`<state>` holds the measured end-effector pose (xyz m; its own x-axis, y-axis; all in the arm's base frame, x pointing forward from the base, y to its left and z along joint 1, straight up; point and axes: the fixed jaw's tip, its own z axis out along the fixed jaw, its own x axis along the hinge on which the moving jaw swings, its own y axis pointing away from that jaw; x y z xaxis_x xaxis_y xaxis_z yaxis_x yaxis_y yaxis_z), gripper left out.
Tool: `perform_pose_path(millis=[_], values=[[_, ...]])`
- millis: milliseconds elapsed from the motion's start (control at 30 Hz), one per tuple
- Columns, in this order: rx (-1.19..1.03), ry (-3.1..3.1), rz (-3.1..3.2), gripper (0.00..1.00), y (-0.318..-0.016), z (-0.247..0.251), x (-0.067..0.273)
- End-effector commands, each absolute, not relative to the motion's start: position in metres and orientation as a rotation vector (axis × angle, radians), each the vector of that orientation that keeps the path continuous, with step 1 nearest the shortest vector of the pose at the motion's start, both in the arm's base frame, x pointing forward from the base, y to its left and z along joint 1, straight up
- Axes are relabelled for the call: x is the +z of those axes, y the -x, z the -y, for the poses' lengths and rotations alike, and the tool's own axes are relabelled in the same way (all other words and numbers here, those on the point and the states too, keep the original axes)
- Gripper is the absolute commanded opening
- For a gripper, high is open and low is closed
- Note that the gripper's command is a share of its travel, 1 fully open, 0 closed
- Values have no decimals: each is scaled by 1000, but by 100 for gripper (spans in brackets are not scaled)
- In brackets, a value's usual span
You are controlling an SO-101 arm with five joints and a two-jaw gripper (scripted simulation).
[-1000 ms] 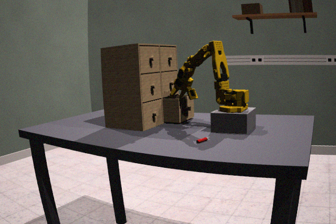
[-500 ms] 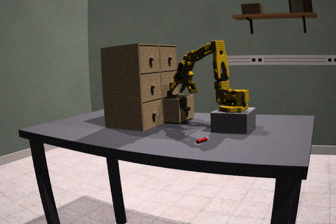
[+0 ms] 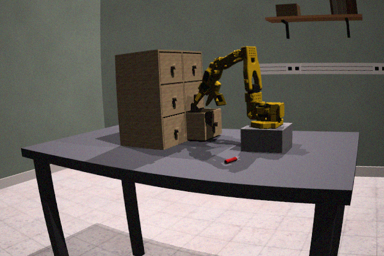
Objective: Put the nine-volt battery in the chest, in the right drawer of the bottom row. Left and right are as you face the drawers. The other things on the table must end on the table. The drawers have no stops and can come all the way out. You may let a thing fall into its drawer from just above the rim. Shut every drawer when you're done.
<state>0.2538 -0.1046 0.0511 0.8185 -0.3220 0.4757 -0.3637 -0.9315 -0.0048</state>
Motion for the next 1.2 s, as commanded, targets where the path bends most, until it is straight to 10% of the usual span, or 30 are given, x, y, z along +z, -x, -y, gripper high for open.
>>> perform_pose_path(millis=[0,1167], values=[[772,-2905,557,34,-256,104,57],[772,-2903,573,34,-200,83,68]])
